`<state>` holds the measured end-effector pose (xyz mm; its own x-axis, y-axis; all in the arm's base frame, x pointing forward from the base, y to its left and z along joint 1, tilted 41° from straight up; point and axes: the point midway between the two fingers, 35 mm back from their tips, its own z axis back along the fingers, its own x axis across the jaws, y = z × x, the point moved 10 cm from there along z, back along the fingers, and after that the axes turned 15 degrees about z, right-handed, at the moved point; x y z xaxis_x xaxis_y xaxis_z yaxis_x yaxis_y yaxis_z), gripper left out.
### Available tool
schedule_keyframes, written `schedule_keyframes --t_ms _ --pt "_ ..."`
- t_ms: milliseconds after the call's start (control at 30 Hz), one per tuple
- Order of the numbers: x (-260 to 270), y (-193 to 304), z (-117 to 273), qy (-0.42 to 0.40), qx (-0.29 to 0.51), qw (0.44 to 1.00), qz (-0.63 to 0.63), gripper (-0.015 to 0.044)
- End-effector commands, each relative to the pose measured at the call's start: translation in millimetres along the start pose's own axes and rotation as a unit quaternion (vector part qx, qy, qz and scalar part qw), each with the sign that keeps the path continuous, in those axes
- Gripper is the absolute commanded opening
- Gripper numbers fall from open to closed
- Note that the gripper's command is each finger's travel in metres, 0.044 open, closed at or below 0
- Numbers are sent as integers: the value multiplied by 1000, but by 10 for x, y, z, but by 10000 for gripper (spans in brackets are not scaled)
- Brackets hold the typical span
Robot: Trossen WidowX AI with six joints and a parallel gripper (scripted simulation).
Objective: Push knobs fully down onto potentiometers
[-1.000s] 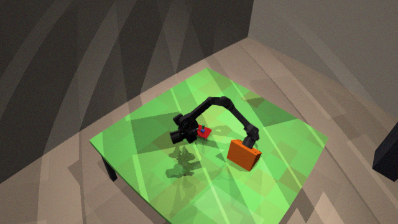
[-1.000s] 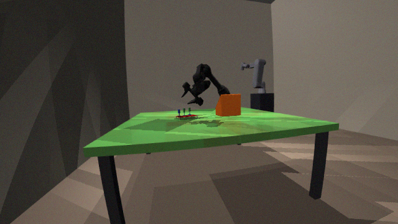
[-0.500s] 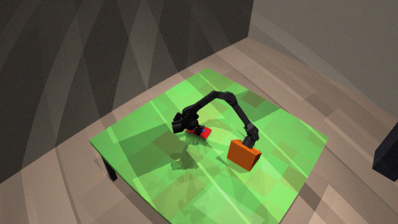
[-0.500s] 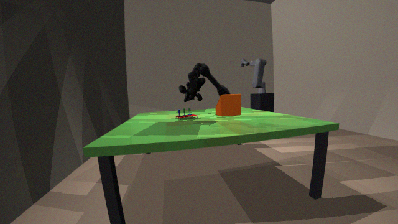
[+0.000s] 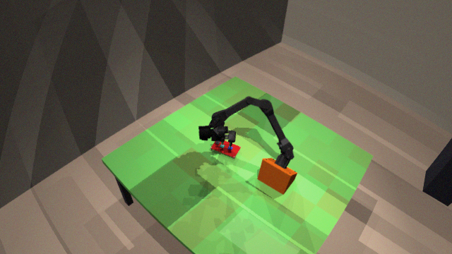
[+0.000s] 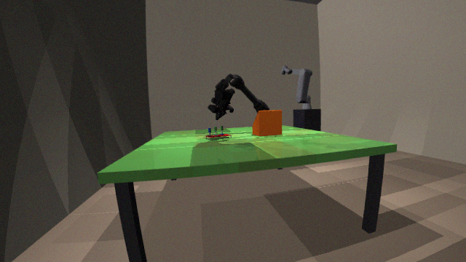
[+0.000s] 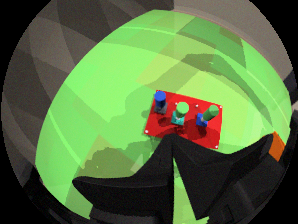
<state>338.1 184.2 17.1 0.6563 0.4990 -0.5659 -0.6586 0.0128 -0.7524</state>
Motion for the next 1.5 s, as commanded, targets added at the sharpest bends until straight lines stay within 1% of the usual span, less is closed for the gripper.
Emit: schedule_keyframes --t_ms 0,367,767,1033,1300,1467 --pt "-72 -72 -43 0 27 998 55 0" --pt "-309 -302 -161 -26 102 969 221 0" --pt "-588 -517 -279 -92 163 902 389 0" --pt "-783 -640 -350 -153 184 839 489 0" --pt "-978 -744 -412 -219 186 767 574 0" --pt "-994 -752 -417 -225 185 760 581 0"
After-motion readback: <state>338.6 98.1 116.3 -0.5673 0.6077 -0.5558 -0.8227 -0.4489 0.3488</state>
